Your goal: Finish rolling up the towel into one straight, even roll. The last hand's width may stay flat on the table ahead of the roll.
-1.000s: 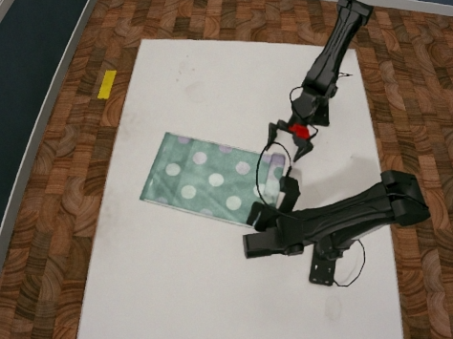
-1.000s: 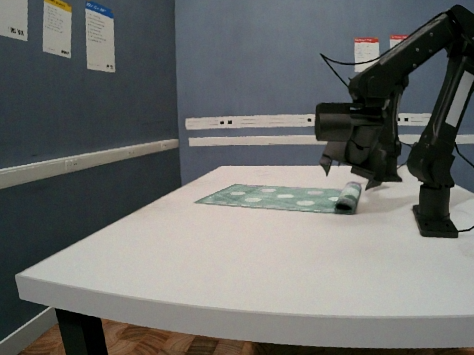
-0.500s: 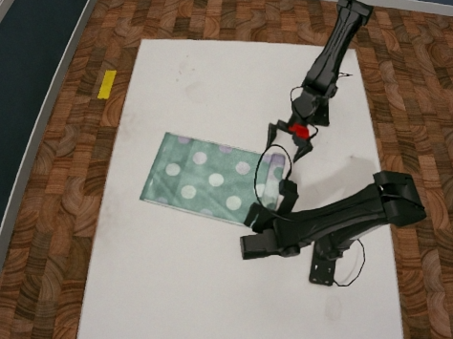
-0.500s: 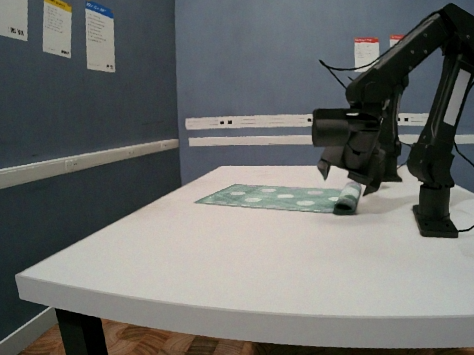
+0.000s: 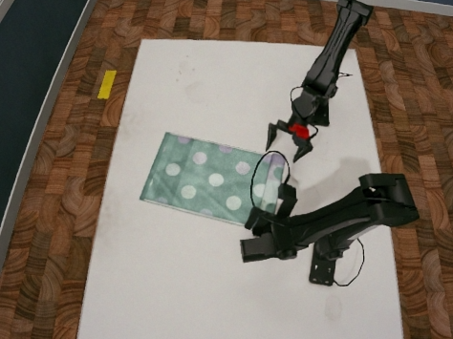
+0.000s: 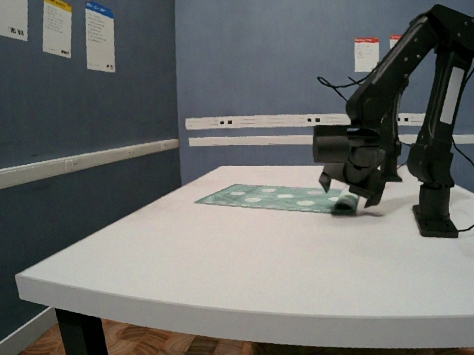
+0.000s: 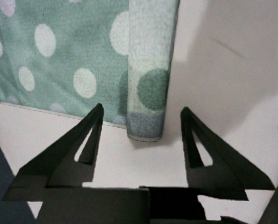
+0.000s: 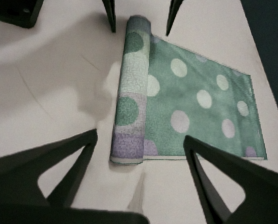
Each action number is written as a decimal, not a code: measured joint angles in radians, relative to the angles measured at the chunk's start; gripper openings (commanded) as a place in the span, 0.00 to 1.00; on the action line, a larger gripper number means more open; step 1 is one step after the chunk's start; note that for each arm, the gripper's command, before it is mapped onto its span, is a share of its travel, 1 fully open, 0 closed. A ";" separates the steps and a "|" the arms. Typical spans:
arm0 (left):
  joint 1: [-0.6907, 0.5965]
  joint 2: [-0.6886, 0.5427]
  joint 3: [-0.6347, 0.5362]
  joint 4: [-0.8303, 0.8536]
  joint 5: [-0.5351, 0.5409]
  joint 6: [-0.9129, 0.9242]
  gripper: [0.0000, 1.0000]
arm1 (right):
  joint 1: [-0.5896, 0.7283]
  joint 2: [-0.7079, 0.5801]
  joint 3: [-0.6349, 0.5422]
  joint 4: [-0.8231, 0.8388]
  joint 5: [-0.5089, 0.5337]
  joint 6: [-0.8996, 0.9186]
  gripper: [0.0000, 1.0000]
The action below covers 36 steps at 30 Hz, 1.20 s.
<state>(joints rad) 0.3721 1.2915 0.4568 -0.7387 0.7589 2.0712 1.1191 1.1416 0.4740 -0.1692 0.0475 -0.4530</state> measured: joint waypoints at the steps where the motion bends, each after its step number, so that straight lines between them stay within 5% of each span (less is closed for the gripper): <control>1: 0.000 0.003 -0.002 0.007 0.000 0.000 0.89 | 0.000 0.000 0.000 0.000 0.000 0.000 0.98; 4: 0.000 0.008 -0.004 0.026 0.000 0.000 0.85 | 0.000 0.000 0.000 0.000 0.000 0.000 0.98; 19: 0.000 0.037 -0.024 0.082 0.000 0.000 0.21 | 0.000 0.000 0.000 0.000 0.000 0.000 0.98; 36: 0.000 0.038 -0.024 0.093 0.000 0.000 0.13 | 0.000 0.000 0.000 0.000 0.000 0.000 0.98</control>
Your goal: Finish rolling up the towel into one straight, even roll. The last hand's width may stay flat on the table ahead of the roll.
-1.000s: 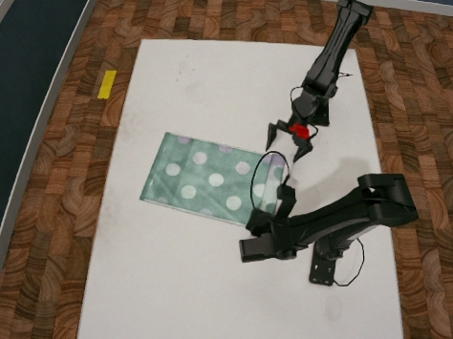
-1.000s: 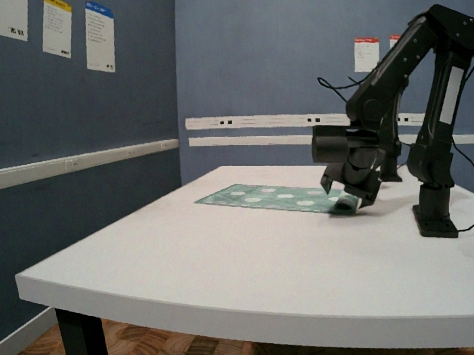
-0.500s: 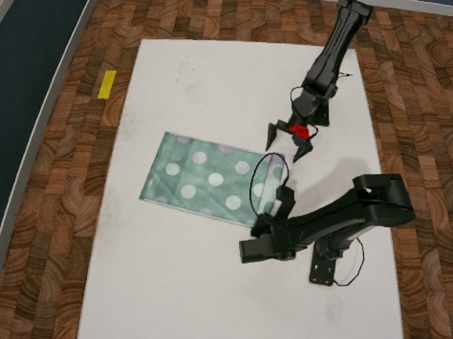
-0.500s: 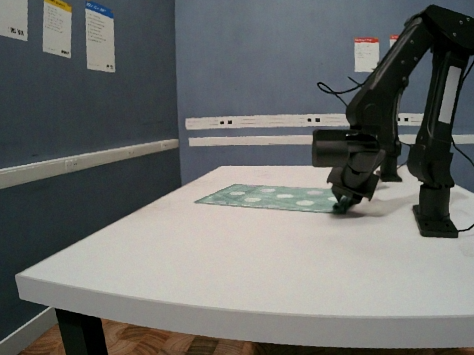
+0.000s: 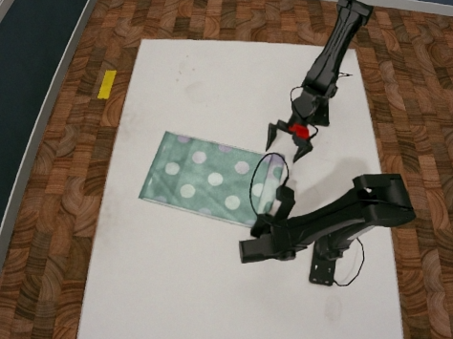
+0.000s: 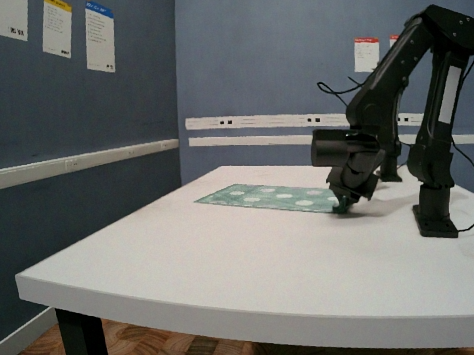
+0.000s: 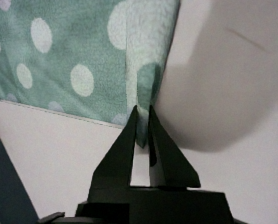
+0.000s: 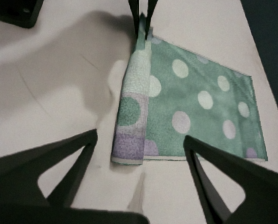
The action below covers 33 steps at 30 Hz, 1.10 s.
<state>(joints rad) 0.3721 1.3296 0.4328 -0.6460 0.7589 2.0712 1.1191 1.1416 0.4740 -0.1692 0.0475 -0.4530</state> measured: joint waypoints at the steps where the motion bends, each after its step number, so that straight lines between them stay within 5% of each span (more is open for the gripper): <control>1: 0.000 0.000 0.000 0.000 0.000 0.000 0.13 | 0.000 0.000 0.000 0.000 0.000 0.000 0.98; 13: -0.019 0.030 0.014 -0.012 0.000 -0.013 0.13 | 0.000 0.000 0.000 0.006 0.004 0.000 0.98; 33: -0.129 0.332 0.329 -0.321 -0.109 -0.175 0.13 | 0.017 0.052 0.000 0.058 0.031 0.024 0.98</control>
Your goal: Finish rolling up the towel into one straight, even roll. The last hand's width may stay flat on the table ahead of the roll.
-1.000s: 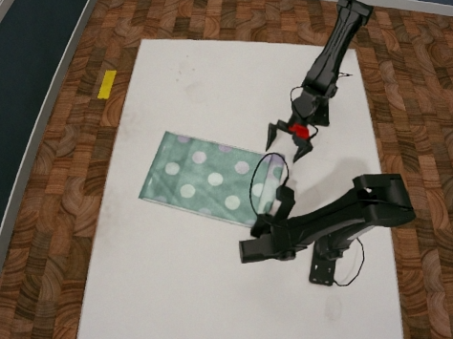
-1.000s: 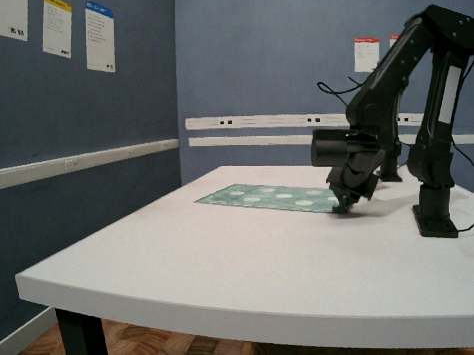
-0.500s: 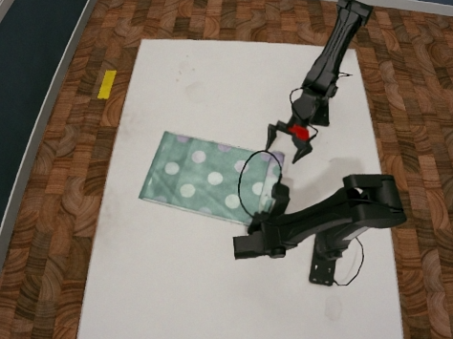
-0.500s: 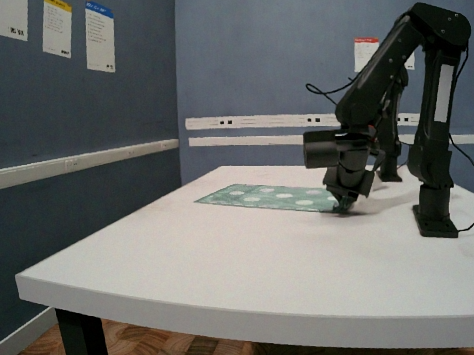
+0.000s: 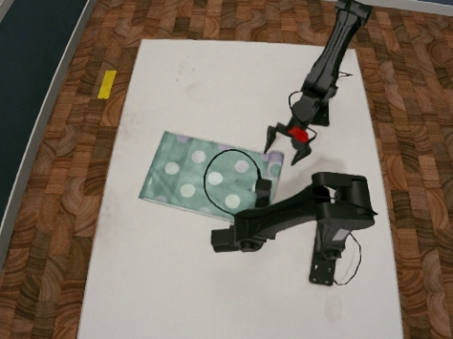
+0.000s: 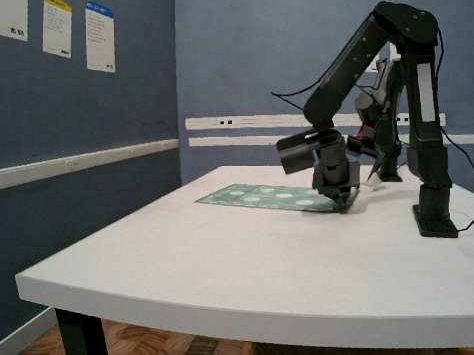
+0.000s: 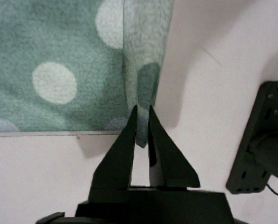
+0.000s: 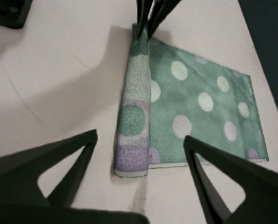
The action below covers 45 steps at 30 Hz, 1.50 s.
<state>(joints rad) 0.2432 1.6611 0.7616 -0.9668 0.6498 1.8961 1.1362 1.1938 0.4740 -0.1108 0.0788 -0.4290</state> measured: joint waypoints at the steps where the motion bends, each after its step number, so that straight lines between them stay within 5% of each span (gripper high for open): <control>1: -0.005 0.023 0.022 -0.022 -0.006 -0.010 0.13 | 0.000 0.002 0.000 0.003 0.001 0.001 0.98; 20: -0.062 0.374 0.318 -0.384 -0.073 -0.149 0.13 | 0.003 0.009 0.000 0.019 0.010 0.010 0.98; 45: -0.071 0.484 0.372 -0.484 -0.108 -0.190 0.13 | -0.012 0.009 0.000 0.016 -0.024 -0.039 0.98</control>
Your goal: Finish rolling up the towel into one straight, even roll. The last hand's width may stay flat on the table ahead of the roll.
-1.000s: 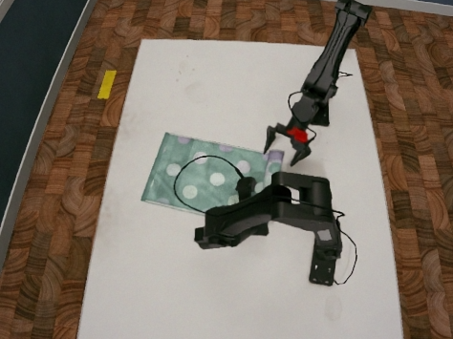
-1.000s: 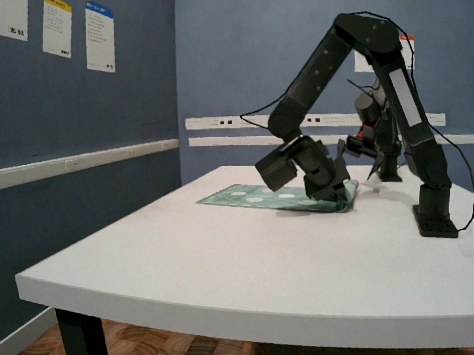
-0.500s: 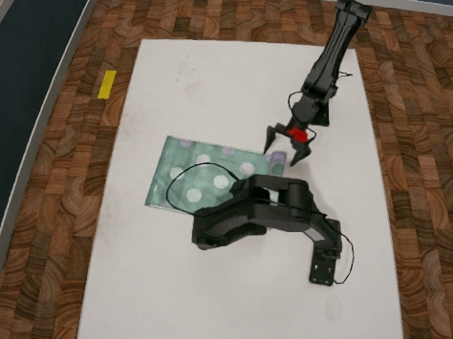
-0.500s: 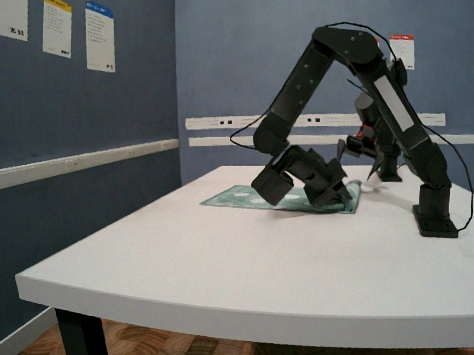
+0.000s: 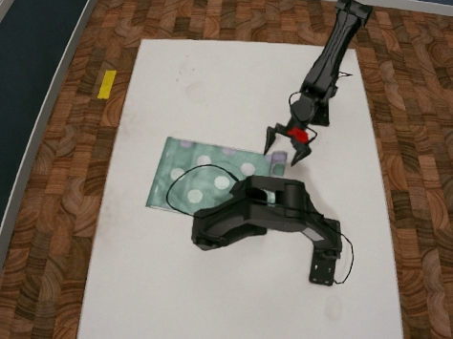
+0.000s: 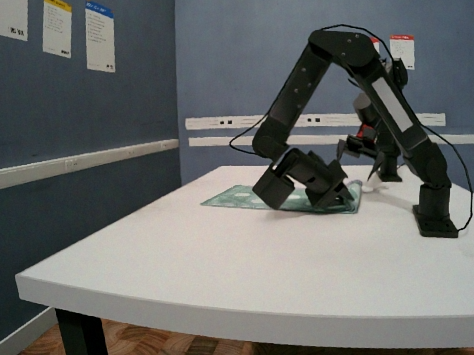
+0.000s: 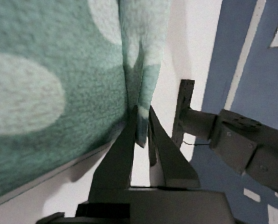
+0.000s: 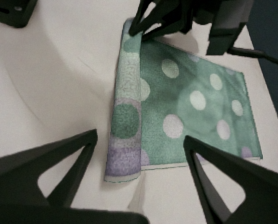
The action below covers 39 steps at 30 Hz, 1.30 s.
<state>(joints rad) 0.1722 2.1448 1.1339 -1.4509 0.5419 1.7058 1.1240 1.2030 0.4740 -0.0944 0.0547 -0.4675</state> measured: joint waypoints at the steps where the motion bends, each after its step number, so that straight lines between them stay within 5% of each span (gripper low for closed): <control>1: 0.000 0.000 0.000 0.000 0.000 0.000 0.13 | 0.000 0.000 -0.002 0.003 -0.002 -0.002 0.98; 16: 0.000 0.000 0.000 0.000 0.000 0.000 0.13 | 0.000 0.090 -0.109 0.177 -0.006 -0.004 0.98; 39: 0.000 0.000 0.000 0.000 0.000 -0.001 0.13 | 0.000 0.129 -0.110 0.263 -0.006 -0.004 0.12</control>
<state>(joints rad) 0.1722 2.1448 1.1339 -1.4509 0.5419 1.7050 1.1240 1.3315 0.3641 0.1684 0.0490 -0.4717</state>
